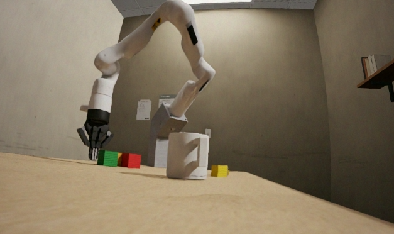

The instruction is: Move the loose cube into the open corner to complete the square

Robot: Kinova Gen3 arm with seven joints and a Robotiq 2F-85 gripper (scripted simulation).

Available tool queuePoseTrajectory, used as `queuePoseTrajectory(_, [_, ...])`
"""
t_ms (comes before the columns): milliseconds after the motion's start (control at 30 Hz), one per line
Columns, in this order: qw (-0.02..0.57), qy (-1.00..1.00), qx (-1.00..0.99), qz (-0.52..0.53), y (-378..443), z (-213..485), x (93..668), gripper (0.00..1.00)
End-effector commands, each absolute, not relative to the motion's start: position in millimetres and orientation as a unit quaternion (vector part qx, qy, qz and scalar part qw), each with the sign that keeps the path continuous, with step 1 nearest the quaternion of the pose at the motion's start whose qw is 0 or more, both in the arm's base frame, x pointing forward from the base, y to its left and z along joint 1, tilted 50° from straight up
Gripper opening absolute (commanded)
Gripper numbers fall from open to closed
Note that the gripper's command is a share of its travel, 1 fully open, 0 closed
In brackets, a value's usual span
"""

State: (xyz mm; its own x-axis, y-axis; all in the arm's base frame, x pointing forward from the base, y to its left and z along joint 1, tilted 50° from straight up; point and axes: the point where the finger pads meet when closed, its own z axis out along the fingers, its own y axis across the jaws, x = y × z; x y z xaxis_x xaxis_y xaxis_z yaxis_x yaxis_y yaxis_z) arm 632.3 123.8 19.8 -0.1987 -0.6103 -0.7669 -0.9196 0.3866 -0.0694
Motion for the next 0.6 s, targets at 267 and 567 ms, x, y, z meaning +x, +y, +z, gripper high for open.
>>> queuePoseTrajectory(267, [0.371,0.746,-0.513,0.208,122.9,20.4,632.2,0.1])
queuePoseTrajectory(567, [0.371,0.746,-0.513,0.208,123.9,20.2,629.8,0.1])
